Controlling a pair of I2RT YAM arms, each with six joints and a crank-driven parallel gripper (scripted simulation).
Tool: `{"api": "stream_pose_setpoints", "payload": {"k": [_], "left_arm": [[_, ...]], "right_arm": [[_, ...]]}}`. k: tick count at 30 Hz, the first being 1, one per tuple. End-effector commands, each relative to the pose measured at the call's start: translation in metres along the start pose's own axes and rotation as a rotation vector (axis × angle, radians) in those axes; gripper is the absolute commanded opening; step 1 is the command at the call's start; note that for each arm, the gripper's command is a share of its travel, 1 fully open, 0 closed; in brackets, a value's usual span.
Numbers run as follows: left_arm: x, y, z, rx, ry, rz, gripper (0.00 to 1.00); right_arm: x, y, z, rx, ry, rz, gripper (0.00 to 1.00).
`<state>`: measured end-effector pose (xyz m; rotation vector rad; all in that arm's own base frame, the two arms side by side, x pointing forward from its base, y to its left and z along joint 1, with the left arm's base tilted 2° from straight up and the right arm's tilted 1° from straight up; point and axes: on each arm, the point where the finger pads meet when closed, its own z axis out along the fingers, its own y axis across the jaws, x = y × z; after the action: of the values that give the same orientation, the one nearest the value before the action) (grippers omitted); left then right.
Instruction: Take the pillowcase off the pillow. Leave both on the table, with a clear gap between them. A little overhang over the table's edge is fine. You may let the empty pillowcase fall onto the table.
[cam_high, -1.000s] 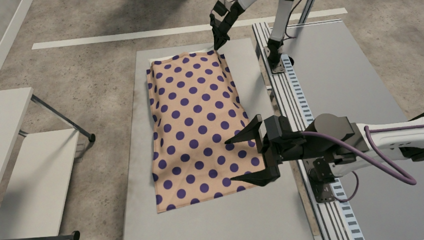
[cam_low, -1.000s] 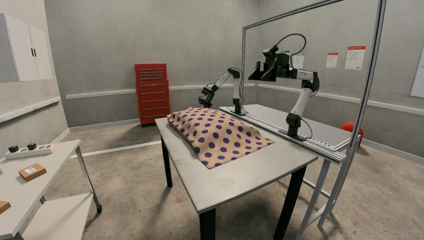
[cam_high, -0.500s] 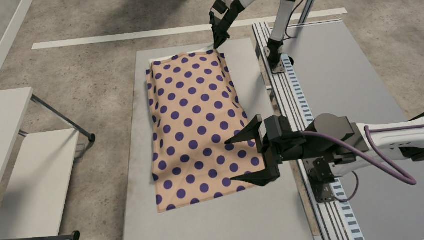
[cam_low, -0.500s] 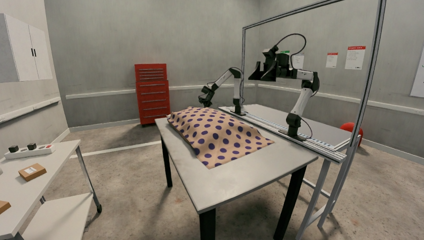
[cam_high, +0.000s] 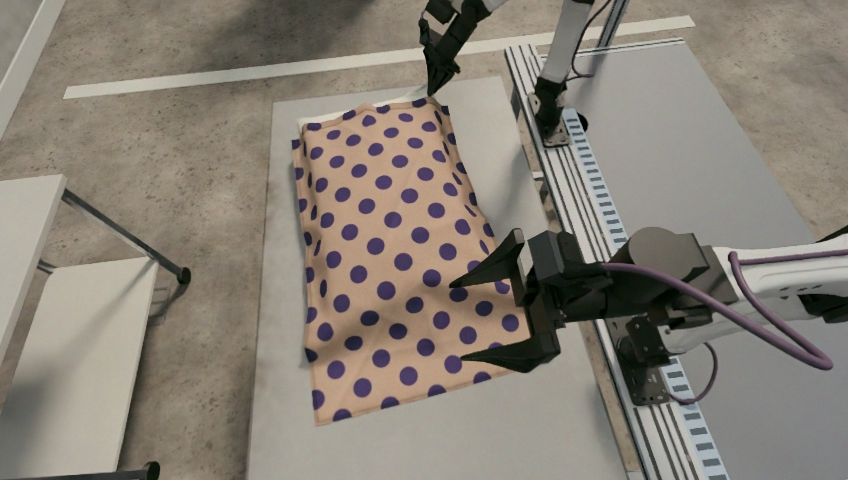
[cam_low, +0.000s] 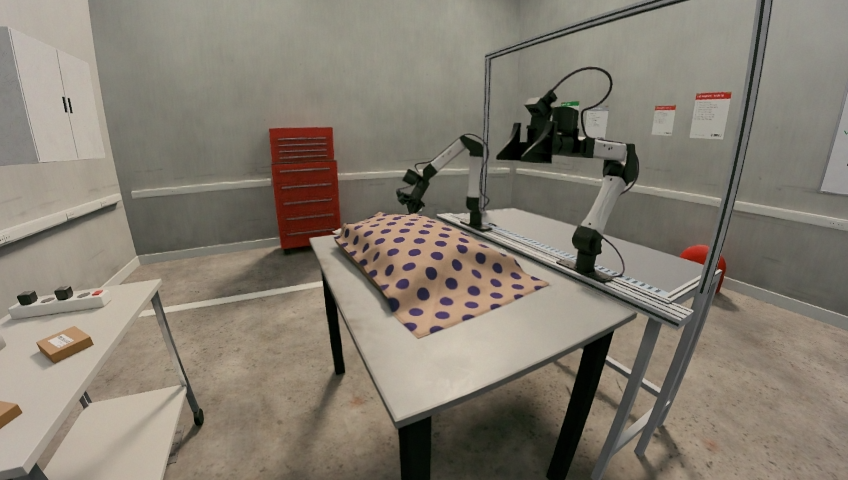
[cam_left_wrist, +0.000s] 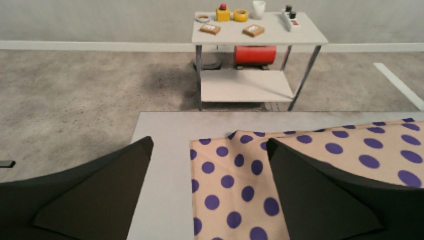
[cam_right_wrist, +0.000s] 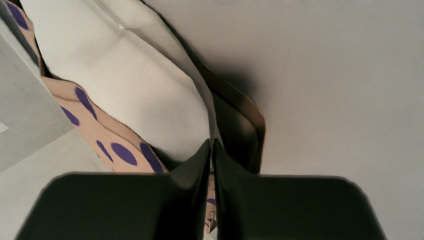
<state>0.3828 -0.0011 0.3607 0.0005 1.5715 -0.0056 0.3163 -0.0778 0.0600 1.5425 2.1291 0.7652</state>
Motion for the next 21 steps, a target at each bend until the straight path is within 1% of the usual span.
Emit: {"api": "stream_pose_setpoints", "payload": {"k": [1,4,16,21], "left_arm": [[-0.009,0.004,0.001,-0.015,-0.036,0.005,1.00],[-0.009,0.004,0.001,-0.015,-0.036,0.005,1.00],[-0.009,0.004,0.001,-0.015,-0.036,0.005,1.00],[-0.009,0.004,0.001,-0.015,-0.036,0.005,1.00]], "right_arm": [[-0.009,0.012,-0.014,-0.019,-0.034,0.001,0.01],[-0.008,0.012,-0.014,-0.018,-0.030,-0.002,0.01],[-0.010,0.020,-0.024,-0.020,-0.039,0.001,0.01],[-0.011,0.020,-0.023,-0.021,-0.038,-0.003,0.01]]}}
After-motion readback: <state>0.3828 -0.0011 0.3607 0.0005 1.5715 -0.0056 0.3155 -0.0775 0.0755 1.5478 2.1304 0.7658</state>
